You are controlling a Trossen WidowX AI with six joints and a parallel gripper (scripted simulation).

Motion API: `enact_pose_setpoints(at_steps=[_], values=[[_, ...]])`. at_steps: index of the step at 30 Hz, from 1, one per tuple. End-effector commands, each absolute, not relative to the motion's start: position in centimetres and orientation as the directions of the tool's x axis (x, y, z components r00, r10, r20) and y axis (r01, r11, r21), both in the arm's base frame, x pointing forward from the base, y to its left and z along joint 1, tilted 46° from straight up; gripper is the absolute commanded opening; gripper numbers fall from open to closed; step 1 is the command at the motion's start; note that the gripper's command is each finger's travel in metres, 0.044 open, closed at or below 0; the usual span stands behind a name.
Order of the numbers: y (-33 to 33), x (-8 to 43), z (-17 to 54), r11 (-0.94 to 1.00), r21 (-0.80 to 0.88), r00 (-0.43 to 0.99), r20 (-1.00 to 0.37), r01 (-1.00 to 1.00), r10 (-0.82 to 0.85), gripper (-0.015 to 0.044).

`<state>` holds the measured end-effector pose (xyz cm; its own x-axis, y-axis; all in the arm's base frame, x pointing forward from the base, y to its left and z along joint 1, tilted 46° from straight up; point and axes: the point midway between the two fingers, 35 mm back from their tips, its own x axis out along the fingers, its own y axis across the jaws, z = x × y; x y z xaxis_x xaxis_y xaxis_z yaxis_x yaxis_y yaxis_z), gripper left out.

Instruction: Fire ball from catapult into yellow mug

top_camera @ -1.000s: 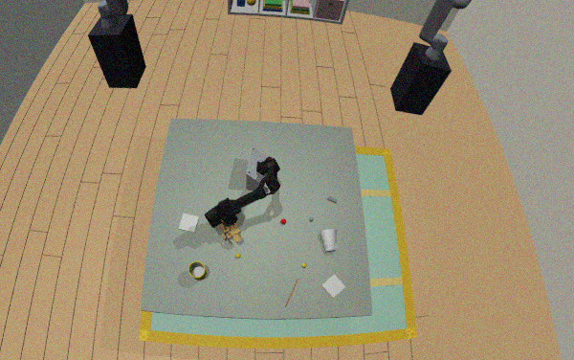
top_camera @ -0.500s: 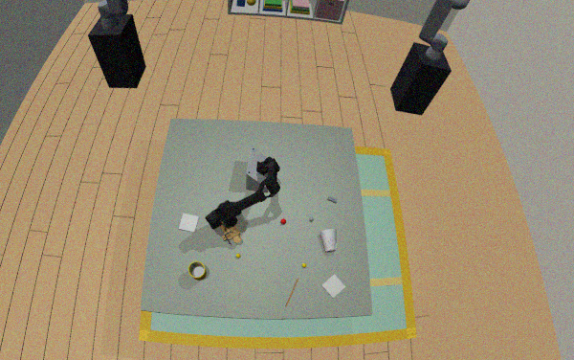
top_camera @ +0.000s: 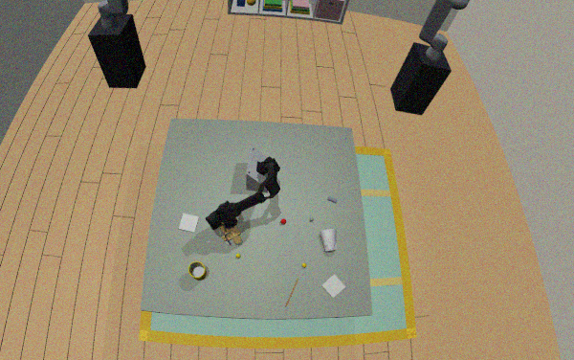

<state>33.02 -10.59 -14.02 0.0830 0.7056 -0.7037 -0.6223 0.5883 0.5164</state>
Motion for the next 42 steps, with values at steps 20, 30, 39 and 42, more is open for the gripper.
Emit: enact_pose_setpoints(at_steps=[20, 30, 39, 42], values=[[-17.8, 32.1, -7.0, 0.591, 0.515, 0.083, -0.707, -0.621, 0.702, 0.0440], [-16.9, 32.3, -8.4, 0.650, 0.586, 0.089, -0.706, -0.484, 0.703, 0.0440], [-17.0, 32.3, -8.3, 0.707, 0.680, 0.090, -0.705, -0.193, 0.703, 0.0440], [-17.0, 32.3, -8.3, 0.711, 0.697, 0.090, -0.705, -0.091, 0.703, 0.0440]])
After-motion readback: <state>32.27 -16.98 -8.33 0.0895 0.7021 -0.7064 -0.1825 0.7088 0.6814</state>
